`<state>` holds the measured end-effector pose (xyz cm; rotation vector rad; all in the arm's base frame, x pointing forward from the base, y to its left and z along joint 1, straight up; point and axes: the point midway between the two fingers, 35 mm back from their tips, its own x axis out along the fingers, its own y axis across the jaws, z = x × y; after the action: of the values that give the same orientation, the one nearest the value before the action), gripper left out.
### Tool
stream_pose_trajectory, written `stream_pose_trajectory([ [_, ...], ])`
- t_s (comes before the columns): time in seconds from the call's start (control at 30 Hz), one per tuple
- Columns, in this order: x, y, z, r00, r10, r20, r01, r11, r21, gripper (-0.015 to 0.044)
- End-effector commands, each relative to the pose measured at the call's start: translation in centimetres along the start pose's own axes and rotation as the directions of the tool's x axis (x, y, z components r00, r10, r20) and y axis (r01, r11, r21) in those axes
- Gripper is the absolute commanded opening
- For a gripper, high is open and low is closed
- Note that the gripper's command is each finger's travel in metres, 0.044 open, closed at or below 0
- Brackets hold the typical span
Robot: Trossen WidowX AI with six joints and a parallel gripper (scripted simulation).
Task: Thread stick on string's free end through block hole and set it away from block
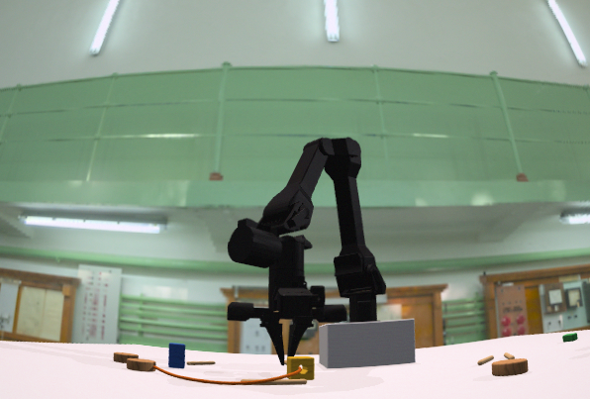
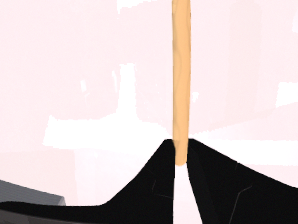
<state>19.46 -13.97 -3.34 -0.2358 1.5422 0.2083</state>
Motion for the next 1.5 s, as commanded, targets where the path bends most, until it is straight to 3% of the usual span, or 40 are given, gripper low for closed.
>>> stream_pose_trajectory([
  [0.0, 0.7, 0.0, 0.0, 1.000, 0.000, 0.001, 0.000, 1.000, -0.002, 0.0000],
  [0.4, 1.2, 0.0, 0.0, 1.000, 0.000, 0.003, 0.000, 1.000, -0.002, 0.0000],
  [0.67, 0.0, -0.3, 0.2, 1.000, -0.005, 0.004, 0.005, 1.000, 0.000, 0.0210],
  [0.83, -6.7, -0.2, 0.2, 1.000, -0.005, 0.004, 0.005, 1.000, 0.000, 0.0210],
  [1.27, -7.0, -0.2, 0.1, 1.000, -0.005, 0.004, 0.005, 1.000, 0.000, 0.0210],
  [1.47, -6.5, 0.0, 0.0, 1.000, 0.004, -0.003, -0.004, 1.000, 0.000, 0.0367],
])
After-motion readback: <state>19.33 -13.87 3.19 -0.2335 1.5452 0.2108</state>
